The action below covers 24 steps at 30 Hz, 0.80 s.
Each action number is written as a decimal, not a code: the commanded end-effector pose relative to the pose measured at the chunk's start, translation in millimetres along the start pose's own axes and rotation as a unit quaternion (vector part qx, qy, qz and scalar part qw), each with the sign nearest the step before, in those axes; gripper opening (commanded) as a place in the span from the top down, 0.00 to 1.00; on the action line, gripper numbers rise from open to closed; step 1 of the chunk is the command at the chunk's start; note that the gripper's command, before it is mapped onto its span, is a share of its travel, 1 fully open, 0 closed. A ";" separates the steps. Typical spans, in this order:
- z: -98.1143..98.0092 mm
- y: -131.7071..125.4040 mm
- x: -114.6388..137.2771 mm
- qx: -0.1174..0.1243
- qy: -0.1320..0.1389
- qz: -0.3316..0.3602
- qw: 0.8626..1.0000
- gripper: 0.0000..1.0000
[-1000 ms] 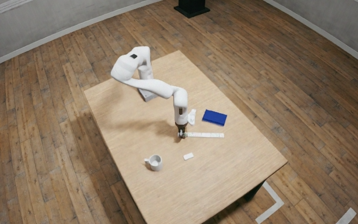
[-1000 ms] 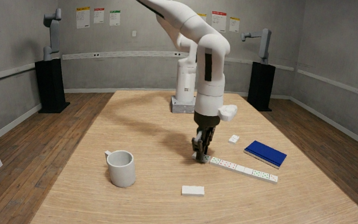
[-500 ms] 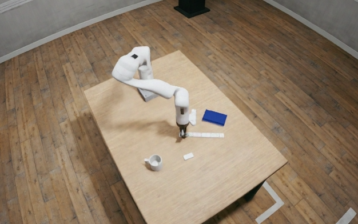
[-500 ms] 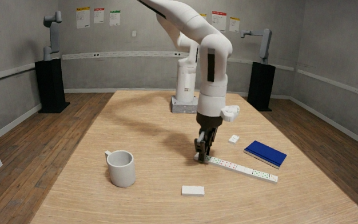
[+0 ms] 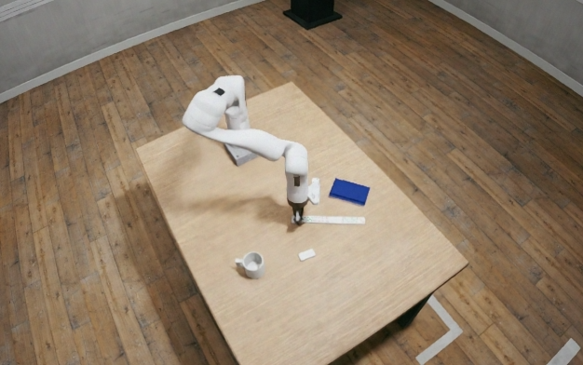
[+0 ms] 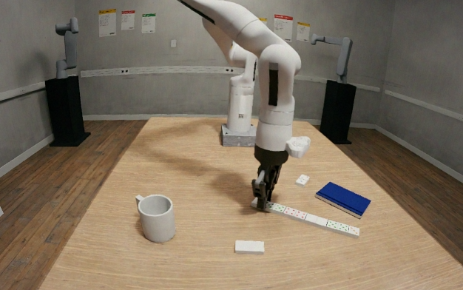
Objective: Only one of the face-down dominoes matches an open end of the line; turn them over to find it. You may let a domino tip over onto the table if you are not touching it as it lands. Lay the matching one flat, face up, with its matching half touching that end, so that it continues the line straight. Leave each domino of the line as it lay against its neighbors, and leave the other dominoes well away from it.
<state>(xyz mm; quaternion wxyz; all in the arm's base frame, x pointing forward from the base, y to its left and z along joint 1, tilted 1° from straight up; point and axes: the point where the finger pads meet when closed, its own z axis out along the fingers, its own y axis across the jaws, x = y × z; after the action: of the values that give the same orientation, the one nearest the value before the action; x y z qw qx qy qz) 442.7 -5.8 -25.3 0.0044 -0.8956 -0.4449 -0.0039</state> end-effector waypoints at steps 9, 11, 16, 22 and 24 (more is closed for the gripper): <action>1.4 -0.7 -1.3 0.002 -0.003 0.005 1.000 0.69; 1.4 -0.7 -1.3 0.002 -0.003 0.005 1.000 0.69; 1.4 -0.8 -1.3 0.002 -0.003 0.005 1.000 0.69; 1.6 -2.0 -1.9 0.002 -0.004 0.004 1.000 0.69; 1.7 -2.9 -2.2 0.003 -0.004 0.004 1.000 0.69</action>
<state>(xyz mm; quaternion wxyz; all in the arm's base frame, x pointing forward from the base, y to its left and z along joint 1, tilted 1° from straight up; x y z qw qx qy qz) 442.7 -5.6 -25.3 0.0044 -0.8959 -0.4442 -0.0039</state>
